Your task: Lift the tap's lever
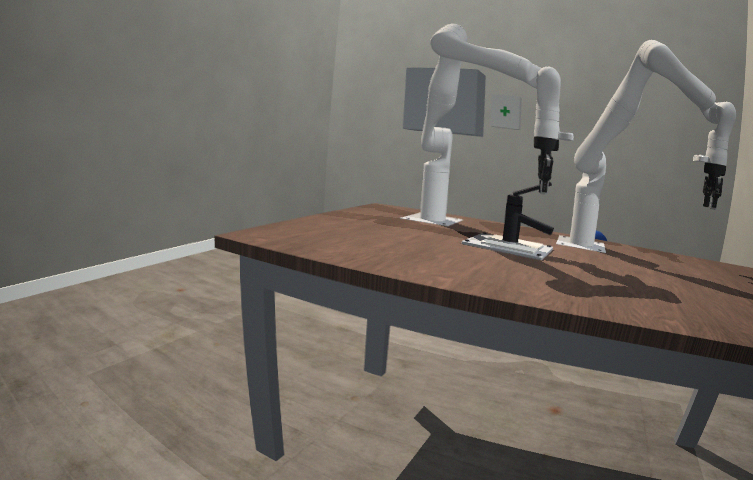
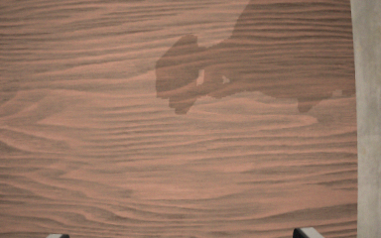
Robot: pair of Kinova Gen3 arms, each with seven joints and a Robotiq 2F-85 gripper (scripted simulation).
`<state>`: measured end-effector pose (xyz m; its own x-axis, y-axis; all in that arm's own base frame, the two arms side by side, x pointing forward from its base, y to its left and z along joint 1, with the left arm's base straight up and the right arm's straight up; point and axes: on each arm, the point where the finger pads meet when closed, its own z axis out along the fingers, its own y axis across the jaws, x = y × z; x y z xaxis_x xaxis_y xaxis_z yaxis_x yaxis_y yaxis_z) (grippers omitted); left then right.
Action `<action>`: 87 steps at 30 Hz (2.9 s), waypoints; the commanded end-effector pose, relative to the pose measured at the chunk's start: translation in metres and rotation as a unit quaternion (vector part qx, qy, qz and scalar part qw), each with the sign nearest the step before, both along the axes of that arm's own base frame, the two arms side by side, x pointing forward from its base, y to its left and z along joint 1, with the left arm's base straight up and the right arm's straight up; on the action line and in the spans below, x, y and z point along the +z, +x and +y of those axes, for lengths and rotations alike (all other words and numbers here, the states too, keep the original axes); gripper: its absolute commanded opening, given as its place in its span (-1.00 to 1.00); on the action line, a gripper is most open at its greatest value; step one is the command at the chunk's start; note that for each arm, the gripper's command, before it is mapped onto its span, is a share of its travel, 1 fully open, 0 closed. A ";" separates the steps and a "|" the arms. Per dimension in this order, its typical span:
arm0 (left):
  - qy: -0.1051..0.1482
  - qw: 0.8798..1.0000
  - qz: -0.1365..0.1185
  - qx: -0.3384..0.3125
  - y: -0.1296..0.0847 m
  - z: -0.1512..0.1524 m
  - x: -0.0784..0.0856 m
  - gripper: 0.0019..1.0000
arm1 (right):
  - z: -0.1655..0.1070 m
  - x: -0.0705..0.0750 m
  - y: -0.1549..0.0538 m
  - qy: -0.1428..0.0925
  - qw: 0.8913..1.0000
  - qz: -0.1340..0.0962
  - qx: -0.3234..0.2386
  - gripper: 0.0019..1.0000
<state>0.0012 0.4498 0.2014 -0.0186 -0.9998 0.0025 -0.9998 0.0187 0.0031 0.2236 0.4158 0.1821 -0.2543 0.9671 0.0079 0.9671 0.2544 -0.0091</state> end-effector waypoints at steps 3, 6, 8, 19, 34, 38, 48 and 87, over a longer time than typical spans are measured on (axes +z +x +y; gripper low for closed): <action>0.001 1.000 -0.002 0.009 -0.001 0.000 -0.001 1.00 | -0.007 0.003 0.008 -0.006 1.000 -0.009 0.003 -0.22; 0.001 1.000 -0.002 0.009 -0.001 0.000 -0.001 1.00 | -0.007 0.003 0.008 -0.006 1.000 -0.009 0.003 -0.22; 0.001 1.000 -0.002 0.009 -0.001 0.000 -0.001 1.00 | -0.007 0.003 0.008 -0.006 1.000 -0.009 0.003 -0.22; 0.001 1.000 -0.002 0.009 -0.001 0.000 -0.001 1.00 | -0.007 0.003 0.008 -0.006 1.000 -0.009 0.003 -0.22; 0.001 1.000 -0.002 0.009 -0.001 0.000 -0.001 1.00 | -0.006 0.003 0.007 -0.004 1.000 -0.008 0.003 0.45; 0.001 1.000 -0.002 0.009 -0.001 0.000 -0.001 1.00 | -0.003 0.003 0.005 -0.002 1.000 -0.007 0.004 0.45; 0.001 1.000 -0.002 0.009 -0.001 0.000 -0.001 1.00 | -0.003 0.003 0.005 -0.002 1.000 -0.007 0.004 0.45; 0.001 1.000 -0.002 0.009 -0.001 0.000 -0.001 1.00 | -0.003 0.003 0.005 -0.002 1.000 -0.007 0.004 0.45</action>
<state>0.0012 0.4498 0.2014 -0.0186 -0.9998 0.0025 -0.9998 0.0187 0.0031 0.2265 0.4130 0.1836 -0.2533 0.9674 0.0021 0.9674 0.2533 -0.0049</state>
